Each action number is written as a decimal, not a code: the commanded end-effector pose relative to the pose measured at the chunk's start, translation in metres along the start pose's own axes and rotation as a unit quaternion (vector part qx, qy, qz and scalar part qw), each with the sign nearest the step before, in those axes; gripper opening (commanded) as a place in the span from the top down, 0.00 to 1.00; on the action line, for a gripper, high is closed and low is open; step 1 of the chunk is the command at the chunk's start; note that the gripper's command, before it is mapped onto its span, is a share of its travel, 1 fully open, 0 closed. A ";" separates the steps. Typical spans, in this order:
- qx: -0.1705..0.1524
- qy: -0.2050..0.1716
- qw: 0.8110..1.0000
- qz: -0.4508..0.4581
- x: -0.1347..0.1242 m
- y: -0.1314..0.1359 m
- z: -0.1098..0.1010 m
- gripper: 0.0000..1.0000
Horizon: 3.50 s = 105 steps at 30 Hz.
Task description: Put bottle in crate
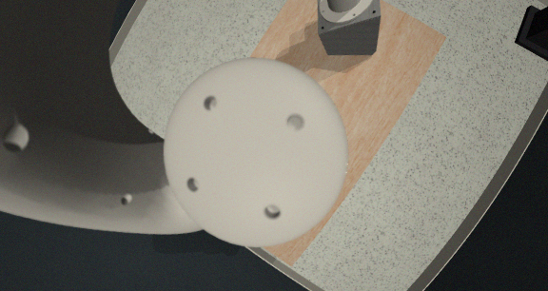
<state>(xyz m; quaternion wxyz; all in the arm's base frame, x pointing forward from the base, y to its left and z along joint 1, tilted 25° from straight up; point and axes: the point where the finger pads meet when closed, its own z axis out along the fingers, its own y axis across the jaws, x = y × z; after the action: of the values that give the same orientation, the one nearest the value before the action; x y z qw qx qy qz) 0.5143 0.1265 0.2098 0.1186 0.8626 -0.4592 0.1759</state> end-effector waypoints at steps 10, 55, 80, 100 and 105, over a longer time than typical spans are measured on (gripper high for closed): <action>0.001 0.000 1.000 0.000 0.010 0.023 -0.001 1.00; 0.001 0.000 1.000 0.000 0.046 0.111 -0.001 1.00; 0.001 0.000 1.000 0.000 0.060 0.145 -0.001 1.00; 0.001 0.000 1.000 0.000 0.064 0.155 -0.001 1.00; 0.001 0.000 1.000 0.000 0.064 0.156 -0.001 1.00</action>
<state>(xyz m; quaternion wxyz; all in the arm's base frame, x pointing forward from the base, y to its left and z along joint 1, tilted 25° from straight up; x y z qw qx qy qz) 0.4171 -0.0071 0.2429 0.1184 0.8626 -0.4593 0.1760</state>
